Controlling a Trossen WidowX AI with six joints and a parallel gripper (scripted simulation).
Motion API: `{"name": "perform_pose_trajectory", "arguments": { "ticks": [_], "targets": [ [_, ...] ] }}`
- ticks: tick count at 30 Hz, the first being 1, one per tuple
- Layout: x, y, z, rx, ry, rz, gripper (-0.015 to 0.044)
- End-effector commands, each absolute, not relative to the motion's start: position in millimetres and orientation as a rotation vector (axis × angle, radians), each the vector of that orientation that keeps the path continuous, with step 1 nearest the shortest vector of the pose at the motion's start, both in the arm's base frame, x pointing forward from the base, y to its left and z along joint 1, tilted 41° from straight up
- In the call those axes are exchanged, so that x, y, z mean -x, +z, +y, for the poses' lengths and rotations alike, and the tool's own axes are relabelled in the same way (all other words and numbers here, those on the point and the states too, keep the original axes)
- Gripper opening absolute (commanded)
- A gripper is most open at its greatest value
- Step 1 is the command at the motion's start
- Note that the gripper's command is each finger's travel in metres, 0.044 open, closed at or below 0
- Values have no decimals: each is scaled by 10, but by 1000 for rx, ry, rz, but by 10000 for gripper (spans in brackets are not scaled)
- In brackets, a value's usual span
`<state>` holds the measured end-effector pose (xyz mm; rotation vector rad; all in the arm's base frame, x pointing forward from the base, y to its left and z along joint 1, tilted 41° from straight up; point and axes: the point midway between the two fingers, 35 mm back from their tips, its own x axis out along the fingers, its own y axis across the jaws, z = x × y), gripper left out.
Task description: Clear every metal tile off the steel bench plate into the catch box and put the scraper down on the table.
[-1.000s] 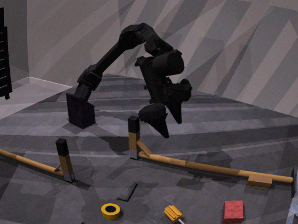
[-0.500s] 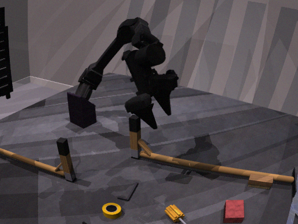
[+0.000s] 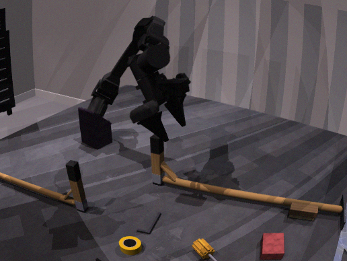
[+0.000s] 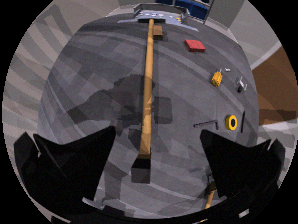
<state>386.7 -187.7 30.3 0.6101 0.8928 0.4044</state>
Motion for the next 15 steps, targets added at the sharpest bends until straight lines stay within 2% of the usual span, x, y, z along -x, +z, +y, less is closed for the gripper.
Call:
{"name": "perform_pose_trajectory", "arguments": {
  "ticks": [1, 15],
  "targets": [
    [-3755, 340, -1899, -605, 400, 868, 440],
    [-3378, 359, -1898, -606, 381, 814, 440]
  ]
}}
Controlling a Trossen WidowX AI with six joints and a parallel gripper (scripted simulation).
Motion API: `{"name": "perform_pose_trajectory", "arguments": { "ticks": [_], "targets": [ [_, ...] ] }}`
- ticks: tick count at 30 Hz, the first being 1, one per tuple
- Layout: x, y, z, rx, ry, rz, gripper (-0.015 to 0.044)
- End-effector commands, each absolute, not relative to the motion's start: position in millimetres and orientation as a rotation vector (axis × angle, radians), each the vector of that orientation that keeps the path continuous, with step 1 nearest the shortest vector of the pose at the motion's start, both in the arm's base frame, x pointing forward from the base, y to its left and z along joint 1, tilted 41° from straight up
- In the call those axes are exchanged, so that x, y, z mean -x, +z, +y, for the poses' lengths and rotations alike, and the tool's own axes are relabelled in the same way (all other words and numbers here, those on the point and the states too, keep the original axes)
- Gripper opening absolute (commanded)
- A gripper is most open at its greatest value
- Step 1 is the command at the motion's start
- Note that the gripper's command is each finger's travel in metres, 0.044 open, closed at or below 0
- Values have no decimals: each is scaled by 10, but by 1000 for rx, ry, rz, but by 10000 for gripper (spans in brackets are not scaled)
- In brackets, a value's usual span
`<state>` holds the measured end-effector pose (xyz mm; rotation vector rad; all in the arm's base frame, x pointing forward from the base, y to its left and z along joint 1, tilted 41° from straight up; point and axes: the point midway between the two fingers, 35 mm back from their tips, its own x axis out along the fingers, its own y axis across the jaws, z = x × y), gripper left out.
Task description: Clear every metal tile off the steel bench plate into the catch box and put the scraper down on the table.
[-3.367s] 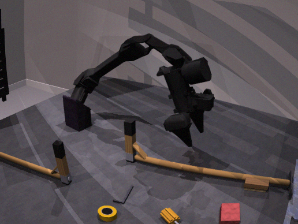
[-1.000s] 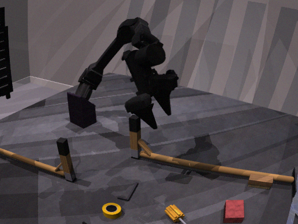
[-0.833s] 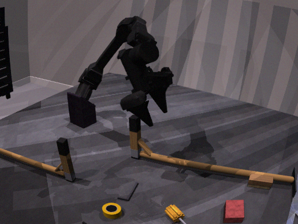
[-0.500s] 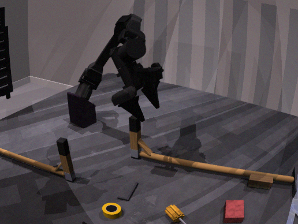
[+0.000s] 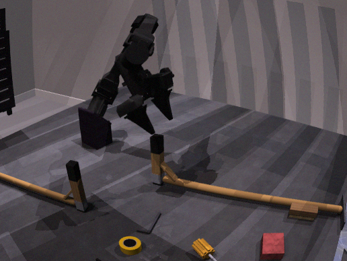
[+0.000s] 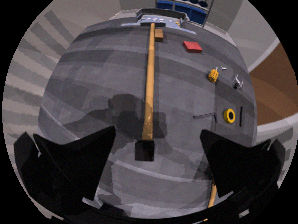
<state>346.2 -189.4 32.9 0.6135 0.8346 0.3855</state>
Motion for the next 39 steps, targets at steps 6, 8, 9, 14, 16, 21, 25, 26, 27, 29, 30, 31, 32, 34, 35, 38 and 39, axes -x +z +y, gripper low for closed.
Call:
{"name": "perform_pose_trajectory", "arguments": {
  "ticks": [6, 8, 9, 14, 16, 21, 25, 26, 27, 29, 30, 31, 32, 34, 35, 38, 39],
  "targets": [
    [-3220, 364, -1878, -606, 372, 790, 440],
    [-3167, 365, -1869, -606, 369, 782, 440],
    [-3141, 366, -1864, -606, 367, 778, 440],
    [-3012, 368, -1835, -605, 359, 757, 440],
    [-2961, 368, -1821, -605, 355, 749, 440],
    [-2853, 368, -1787, -604, 347, 731, 440],
    [-2857, 327, -1757, -604, 347, 731, 440],
    [-2863, 300, -1737, -604, 347, 731, 440],
    [-2868, 273, -1717, -604, 347, 731, 440],
    [-2877, 220, -1675, -604, 347, 731, 440],
    [-2881, 194, -1653, -604, 347, 731, 440],
    [-2885, 168, -1631, -604, 347, 731, 440],
    [-2888, 143, -1610, -604, 347, 731, 440],
    [-2896, 95, -1565, -604, 347, 730, 440],
    [-2898, 76, -1547, -604, 347, 730, 440],
    [-2902, 60, -1532, -604, 347, 730, 440],
    [-2906, 57, -1530, -604, 347, 730, 440]
  ]
}}
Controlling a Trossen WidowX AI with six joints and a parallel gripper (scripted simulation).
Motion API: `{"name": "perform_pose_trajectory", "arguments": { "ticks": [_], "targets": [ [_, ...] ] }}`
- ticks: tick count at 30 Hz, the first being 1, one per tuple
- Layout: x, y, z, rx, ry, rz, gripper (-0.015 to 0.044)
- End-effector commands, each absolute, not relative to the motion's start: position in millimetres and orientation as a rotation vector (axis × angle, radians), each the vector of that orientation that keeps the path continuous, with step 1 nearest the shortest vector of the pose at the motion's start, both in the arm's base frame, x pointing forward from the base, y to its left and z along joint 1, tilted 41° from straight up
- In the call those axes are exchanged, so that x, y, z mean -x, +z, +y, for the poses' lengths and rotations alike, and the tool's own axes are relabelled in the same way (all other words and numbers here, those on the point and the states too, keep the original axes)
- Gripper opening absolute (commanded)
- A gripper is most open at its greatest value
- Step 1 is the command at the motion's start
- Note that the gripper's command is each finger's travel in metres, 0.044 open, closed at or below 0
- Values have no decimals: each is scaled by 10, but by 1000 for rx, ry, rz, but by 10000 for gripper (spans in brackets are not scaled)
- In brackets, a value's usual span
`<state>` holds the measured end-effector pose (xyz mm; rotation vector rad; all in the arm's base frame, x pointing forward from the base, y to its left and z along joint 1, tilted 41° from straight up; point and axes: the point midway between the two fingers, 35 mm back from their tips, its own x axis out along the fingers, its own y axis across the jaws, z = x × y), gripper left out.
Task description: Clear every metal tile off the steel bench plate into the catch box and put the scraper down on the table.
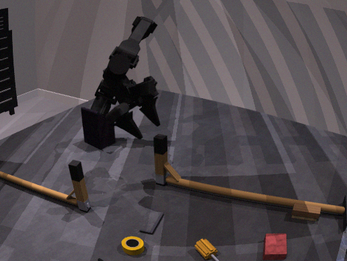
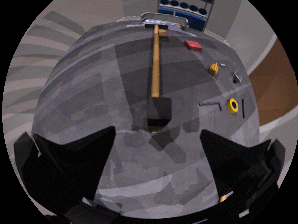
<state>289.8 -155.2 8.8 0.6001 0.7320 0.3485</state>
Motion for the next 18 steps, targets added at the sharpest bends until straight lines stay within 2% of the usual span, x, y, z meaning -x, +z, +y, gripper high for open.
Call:
{"name": "perform_pose_trajectory", "arguments": {
  "ticks": [1, 18],
  "targets": [
    [-2912, 52, -1527, -604, 347, 730, 440],
    [-3108, -104, -1421, -600, 346, 737, 440]
  ]
}}
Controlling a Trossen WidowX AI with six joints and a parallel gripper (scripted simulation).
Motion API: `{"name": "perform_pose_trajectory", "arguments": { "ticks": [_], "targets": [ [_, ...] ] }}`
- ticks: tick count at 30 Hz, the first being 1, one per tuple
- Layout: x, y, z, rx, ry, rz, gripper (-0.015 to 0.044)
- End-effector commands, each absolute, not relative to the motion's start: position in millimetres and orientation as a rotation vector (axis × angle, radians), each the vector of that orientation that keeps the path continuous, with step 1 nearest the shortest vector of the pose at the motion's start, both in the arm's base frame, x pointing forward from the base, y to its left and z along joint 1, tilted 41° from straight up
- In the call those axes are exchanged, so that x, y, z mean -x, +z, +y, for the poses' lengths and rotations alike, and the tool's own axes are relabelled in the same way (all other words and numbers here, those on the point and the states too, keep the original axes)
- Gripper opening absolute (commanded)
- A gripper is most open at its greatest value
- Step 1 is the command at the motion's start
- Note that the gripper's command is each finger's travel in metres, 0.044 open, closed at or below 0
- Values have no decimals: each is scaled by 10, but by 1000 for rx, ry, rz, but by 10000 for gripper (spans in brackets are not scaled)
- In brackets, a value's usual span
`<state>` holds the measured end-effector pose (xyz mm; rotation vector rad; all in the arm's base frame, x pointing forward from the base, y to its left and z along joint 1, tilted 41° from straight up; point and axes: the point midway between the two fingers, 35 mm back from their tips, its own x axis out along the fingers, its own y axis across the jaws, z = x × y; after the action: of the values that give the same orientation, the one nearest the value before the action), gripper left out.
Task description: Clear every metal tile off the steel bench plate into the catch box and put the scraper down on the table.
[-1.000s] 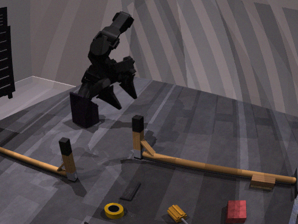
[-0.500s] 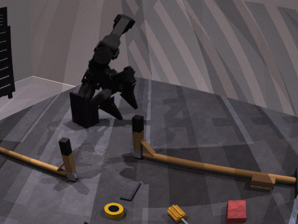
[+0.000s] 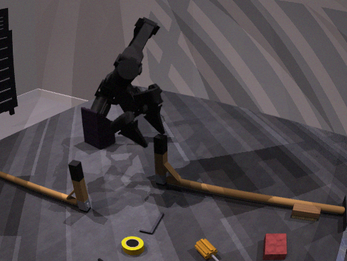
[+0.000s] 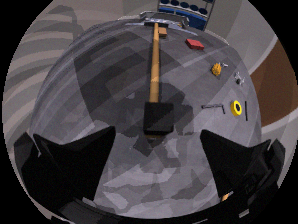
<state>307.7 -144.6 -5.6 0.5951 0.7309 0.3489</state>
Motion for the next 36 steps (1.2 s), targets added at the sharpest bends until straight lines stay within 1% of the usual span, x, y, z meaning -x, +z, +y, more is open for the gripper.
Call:
{"name": "perform_pose_trajectory", "arguments": {
  "ticks": [1, 33, 36],
  "targets": [
    [-3120, -112, -1413, -600, 346, 737, 440],
    [-3471, -340, -1130, -606, 349, 726, 440],
    [-3450, -305, -1157, -600, 353, 723, 361]
  ]
}}
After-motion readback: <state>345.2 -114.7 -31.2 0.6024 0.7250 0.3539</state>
